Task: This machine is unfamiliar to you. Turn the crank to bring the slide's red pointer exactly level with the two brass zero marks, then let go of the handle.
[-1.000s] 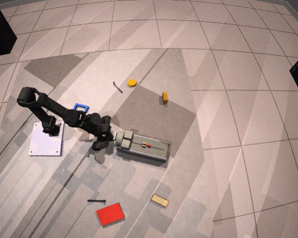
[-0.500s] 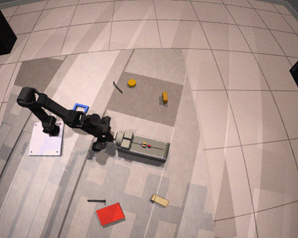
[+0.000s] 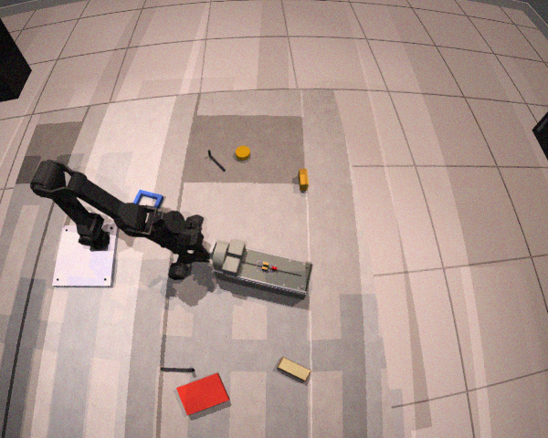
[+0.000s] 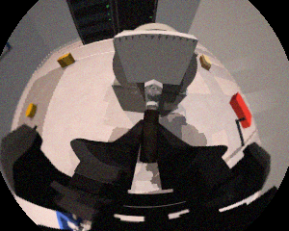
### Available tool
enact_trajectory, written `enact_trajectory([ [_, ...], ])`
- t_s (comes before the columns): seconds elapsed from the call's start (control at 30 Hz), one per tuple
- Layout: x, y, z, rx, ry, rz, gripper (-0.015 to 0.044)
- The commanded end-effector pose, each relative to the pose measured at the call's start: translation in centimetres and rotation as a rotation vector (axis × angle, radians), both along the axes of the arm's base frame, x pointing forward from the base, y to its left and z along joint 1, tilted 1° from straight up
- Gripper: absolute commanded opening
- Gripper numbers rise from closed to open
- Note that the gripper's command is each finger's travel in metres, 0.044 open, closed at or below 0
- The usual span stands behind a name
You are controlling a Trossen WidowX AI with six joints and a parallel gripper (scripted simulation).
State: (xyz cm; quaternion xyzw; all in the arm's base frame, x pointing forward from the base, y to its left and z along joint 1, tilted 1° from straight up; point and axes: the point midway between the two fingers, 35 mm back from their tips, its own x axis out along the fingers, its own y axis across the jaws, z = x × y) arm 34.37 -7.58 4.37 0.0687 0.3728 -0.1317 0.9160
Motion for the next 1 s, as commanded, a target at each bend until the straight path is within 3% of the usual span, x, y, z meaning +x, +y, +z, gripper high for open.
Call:
enact_trajectory([
  [0.0,-0.29,-0.86,0.12,-0.013,0.003,-0.024,0.0],
  [0.97,-0.63,-1.8,0.87,-0.014,0.004,-0.024,0.0],
])
